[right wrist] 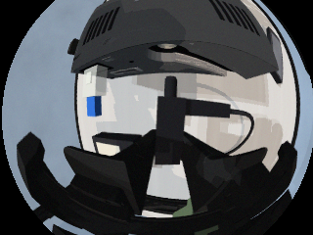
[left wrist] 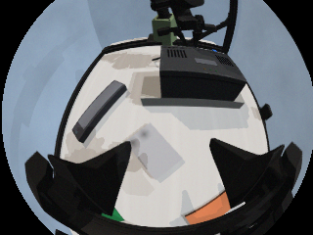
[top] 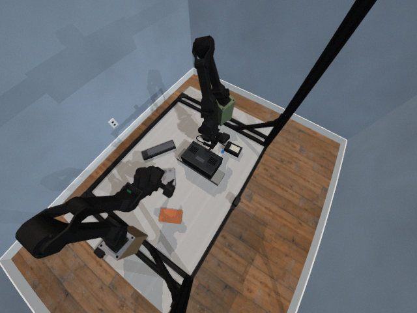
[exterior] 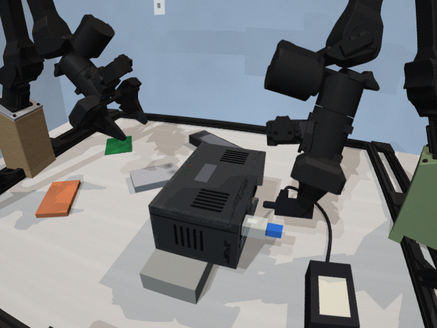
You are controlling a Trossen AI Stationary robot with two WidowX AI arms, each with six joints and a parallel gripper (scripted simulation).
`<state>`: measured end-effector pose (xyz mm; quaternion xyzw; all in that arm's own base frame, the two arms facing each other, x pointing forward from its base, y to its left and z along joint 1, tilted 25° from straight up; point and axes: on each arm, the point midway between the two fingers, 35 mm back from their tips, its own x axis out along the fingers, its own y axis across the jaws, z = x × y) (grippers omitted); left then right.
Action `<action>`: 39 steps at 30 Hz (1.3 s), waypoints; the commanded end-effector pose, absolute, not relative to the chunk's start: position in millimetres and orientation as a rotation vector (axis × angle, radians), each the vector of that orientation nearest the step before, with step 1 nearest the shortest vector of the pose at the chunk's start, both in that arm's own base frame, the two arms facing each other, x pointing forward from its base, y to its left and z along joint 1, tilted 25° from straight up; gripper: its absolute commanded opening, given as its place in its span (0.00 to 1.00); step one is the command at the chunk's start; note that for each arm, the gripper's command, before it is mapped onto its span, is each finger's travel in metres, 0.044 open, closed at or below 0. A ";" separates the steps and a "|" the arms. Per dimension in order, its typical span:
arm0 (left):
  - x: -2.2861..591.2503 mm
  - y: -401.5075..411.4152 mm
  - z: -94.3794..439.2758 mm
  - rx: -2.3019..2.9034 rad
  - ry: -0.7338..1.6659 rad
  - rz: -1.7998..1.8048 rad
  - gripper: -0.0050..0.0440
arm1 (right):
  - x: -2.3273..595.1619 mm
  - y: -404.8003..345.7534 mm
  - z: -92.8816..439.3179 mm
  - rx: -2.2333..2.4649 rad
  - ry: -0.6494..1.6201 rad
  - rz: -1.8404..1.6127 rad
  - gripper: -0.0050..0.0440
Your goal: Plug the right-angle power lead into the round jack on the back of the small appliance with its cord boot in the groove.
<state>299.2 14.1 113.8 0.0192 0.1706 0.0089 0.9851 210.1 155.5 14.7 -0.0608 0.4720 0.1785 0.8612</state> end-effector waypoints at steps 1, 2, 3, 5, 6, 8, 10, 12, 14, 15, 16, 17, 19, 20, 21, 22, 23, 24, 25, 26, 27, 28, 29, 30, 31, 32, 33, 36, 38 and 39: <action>299.1 13.7 113.7 0.036 0.342 0.015 0.92 | 208.6 154.1 14.5 -0.105 0.993 0.407 0.10; 299.1 13.7 113.7 0.036 0.342 0.015 0.92 | 208.7 153.9 14.7 -0.096 0.994 0.417 0.10; 299.1 13.7 113.7 0.036 0.342 0.015 0.92 | 208.8 153.7 14.9 -0.089 0.994 0.426 0.10; 299.1 13.7 113.7 0.036 0.342 0.015 0.92 | 209.0 153.4 15.3 -0.075 0.994 0.443 0.10; 299.1 13.7 113.7 0.036 0.342 0.015 0.92 | 209.1 153.2 15.6 -0.069 0.994 0.451 0.10; 299.1 13.7 113.7 0.036 0.342 0.015 0.92 | 209.2 153.0 16.1 -0.058 0.993 0.465 0.10; 299.1 13.7 113.7 0.036 0.342 0.015 0.92 | 209.3 152.7 16.6 -0.047 0.991 0.478 0.10; 299.1 13.7 113.7 0.036 0.342 0.015 0.92 | 209.4 152.5 17.1 -0.038 0.990 0.490 0.10; 299.1 13.7 113.7 0.036 0.342 0.015 0.92 | 209.6 152.3 17.7 -0.030 0.987 0.501 0.10; 299.1 13.7 113.7 0.036 0.342 0.015 0.92 | 209.6 152.3 17.7 -0.030 0.987 0.501 0.10; 299.1 13.7 113.7 0.036 0.342 0.015 0.92 | 209.6 152.3 17.7 -0.030 0.987 0.501 0.10; 299.1 13.7 113.7 0.036 0.342 0.015 0.92 | 209.6 152.2 17.9 -0.026 0.986 0.506 0.10; 299.1 13.7 113.7 0.036 0.342 0.015 0.92 | 209.7 152.0 18.5 -0.018 0.984 0.517 0.10; 299.1 13.7 113.7 0.036 0.342 0.015 0.92 | 209.7 151.9 18.8 -0.014 0.983 0.522 0.10; 299.1 13.7 113.7 0.036 0.342 0.015 0.92 | 209.8 151.8 19.0 -0.011 0.982 0.526 0.10; 299.1 13.7 113.7 0.036 0.342 0.015 0.92 | 209.8 151.7 19.3 -0.007 0.980 0.531 0.10; 299.1 13.7 113.7 0.036 0.342 0.015 0.92 | 209.9 151.6 19.6 -0.004 0.979 0.536 0.10; 299.1 13.7 113.7 0.036 0.342 0.015 0.92 | 209.9 151.5 19.9 0.000 0.978 0.540 0.10; 299.1 13.7 113.7 0.036 0.342 0.015 0.92 | 209.9 151.4 20.2 0.003 0.976 0.545 0.10; 299.1 13.7 113.7 0.036 0.342 0.015 0.92 | 210.0 151.4 20.4 0.006 0.975 0.549 0.10; 299.1 13.7 113.7 0.036 0.342 0.015 0.92 | 210.0 151.3 20.7 0.009 0.974 0.553 0.10; 299.1 13.7 113.7 0.036 0.342 0.015 0.92 | 210.0 151.2 21.0 0.012 0.972 0.557 0.10; 299.1 13.7 113.7 0.036 0.342 0.015 0.92 | 210.1 151.1 21.3 0.015 0.971 0.561 0.10; 299.1 13.7 113.7 0.036 0.342 0.015 0.92 | 210.1 151.0 21.6 0.018 0.969 0.565 0.10; 299.1 13.7 113.7 0.036 0.342 0.015 0.92 | 210.1 150.9 21.9 0.020 0.968 0.569 0.10; 299.1 13.7 113.7 0.036 0.342 0.015 0.92 | 210.1 150.9 21.9 0.020 0.968 0.569 0.10; 299.1 13.7 113.7 0.036 0.342 0.015 0.92 | 210.1 150.9 21.9 0.020 0.968 0.569 0.10; 299.1 13.7 113.7 0.036 0.342 0.015 0.92 | 210.2 150.6 22.7 0.028 0.963 0.581 0.10; 299.1 13.7 113.7 0.036 0.342 0.015 0.92 | 210.2 150.5 23.3 0.034 0.960 0.588 0.10; 299.1 13.7 113.7 0.036 0.342 0.015 0.92 | 210.2 150.4 23.6 0.036 0.959 0.592 0.10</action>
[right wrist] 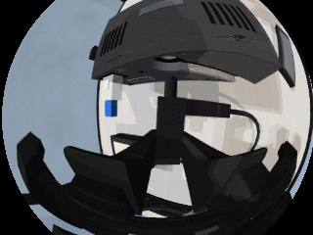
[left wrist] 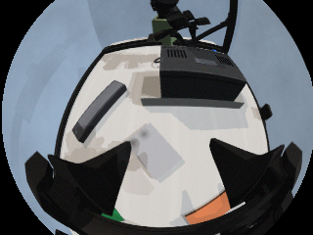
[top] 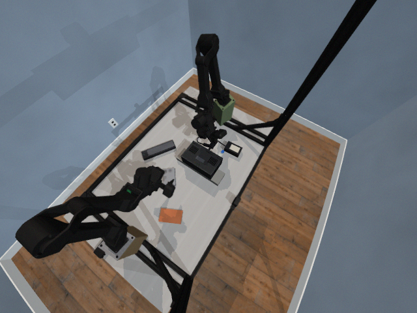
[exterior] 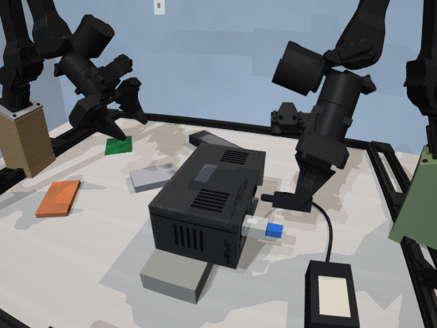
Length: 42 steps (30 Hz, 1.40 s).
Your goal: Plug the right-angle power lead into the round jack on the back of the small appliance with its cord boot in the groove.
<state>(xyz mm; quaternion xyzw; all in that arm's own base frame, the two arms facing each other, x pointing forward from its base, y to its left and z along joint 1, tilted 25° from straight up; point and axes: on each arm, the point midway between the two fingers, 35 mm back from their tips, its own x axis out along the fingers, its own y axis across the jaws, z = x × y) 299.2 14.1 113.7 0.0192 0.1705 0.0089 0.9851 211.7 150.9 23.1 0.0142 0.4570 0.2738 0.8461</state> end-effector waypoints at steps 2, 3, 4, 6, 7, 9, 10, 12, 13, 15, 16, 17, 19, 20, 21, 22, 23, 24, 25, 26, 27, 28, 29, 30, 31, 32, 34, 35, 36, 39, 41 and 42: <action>299.1 13.7 113.7 0.036 0.342 0.015 0.92 | 210.3 150.2 24.1 0.041 0.955 0.599 0.10; 299.1 13.7 113.7 0.036 0.342 0.015 0.92 | 210.3 150.1 24.4 0.043 0.954 0.603 0.10; 299.1 13.7 113.7 0.036 0.342 0.015 0.92 | 210.3 150.0 24.7 0.046 0.952 0.606 0.10; 299.1 13.7 113.7 0.036 0.342 0.015 0.92 | 210.4 149.8 25.3 0.050 0.949 0.613 0.10; 299.1 13.7 113.7 0.036 0.342 0.015 0.92 | 210.4 149.7 25.6 0.052 0.947 0.616 0.10; 299.1 13.7 113.7 0.036 0.342 0.015 0.92 | 210.3 149.7 25.7 0.053 0.947 0.618 0.10; 299.1 13.7 113.7 0.036 0.342 0.015 0.92 | 210.3 149.7 25.7 0.053 0.947 0.618 0.10; 299.1 13.7 113.7 0.036 0.342 0.015 0.92 | 210.3 149.7 25.8 0.054 0.947 0.620 0.10; 299.1 13.7 113.7 0.036 0.342 0.015 0.92 | 210.3 149.7 26.0 0.056 0.947 0.622 0.10; 299.1 13.7 113.7 0.036 0.342 0.015 0.92 | 210.2 149.6 26.4 0.059 0.946 0.629 0.10; 299.1 13.7 113.7 0.036 0.342 0.015 0.92 | 210.1 149.5 26.6 0.062 0.945 0.632 0.10; 299.1 13.7 113.7 0.036 0.342 0.015 0.92 | 210.0 149.5 26.9 0.064 0.945 0.637 0.10; 299.1 13.7 113.7 0.036 0.342 0.015 0.92 | 209.9 149.4 27.5 0.069 0.944 0.645 0.10; 299.1 13.7 113.7 0.036 0.342 0.015 0.92 | 209.8 149.3 27.7 0.070 0.943 0.648 0.10; 299.1 13.7 113.7 0.036 0.342 0.015 0.92 | 209.8 149.3 27.9 0.071 0.943 0.650 0.10; 299.1 13.7 113.7 0.036 0.342 0.015 0.92 | 209.8 149.3 27.9 0.072 0.943 0.651 0.10; 299.1 13.7 113.7 0.036 0.342 0.015 0.92 | 209.8 149.3 27.9 0.072 0.943 0.651 0.10; 299.1 13.7 113.7 0.036 0.342 0.015 0.92 | 209.8 149.3 27.9 0.072 0.943 0.651 0.10; 299.1 13.7 113.7 0.036 0.342 0.015 0.92 | 209.8 149.3 27.9 0.072 0.943 0.651 0.10; 299.1 13.7 113.7 0.036 0.342 0.015 0.92 | 209.8 149.4 27.8 0.072 0.943 0.651 0.10; 299.1 13.7 113.7 0.036 0.342 0.015 0.92 | 209.8 149.4 27.8 0.072 0.943 0.651 0.10; 299.1 13.7 113.7 0.036 0.342 0.015 0.92 | 209.8 149.4 27.8 0.072 0.943 0.651 0.10; 299.1 13.7 113.7 0.036 0.342 0.015 0.92 | 209.8 149.4 27.7 0.072 0.943 0.651 0.10; 299.1 13.7 113.7 0.036 0.342 0.015 0.92 | 209.8 149.5 27.6 0.072 0.943 0.651 0.10; 299.1 13.7 113.7 0.036 0.342 0.015 0.92 | 209.8 149.5 27.5 0.072 0.943 0.651 0.10; 299.1 13.7 113.7 0.036 0.342 0.015 0.92 | 209.8 149.6 27.5 0.072 0.943 0.651 0.10; 299.1 13.7 113.7 0.036 0.342 0.015 0.92 | 209.8 149.6 27.5 0.072 0.943 0.651 0.10; 299.1 13.7 113.7 0.036 0.342 0.015 0.92 | 209.8 149.6 27.5 0.072 0.943 0.651 0.10; 299.1 13.7 113.7 0.036 0.342 0.015 0.92 | 209.8 149.6 27.5 0.072 0.943 0.651 0.10; 299.1 13.7 113.7 0.036 0.342 0.015 0.92 | 209.8 149.6 27.5 0.072 0.943 0.651 0.10; 299.1 13.7 113.7 0.036 0.342 0.015 0.92 | 209.8 149.6 27.5 0.072 0.943 0.651 0.10; 299.1 13.7 113.7 0.036 0.342 0.015 0.92 | 209.8 149.6 27.5 0.072 0.943 0.651 0.10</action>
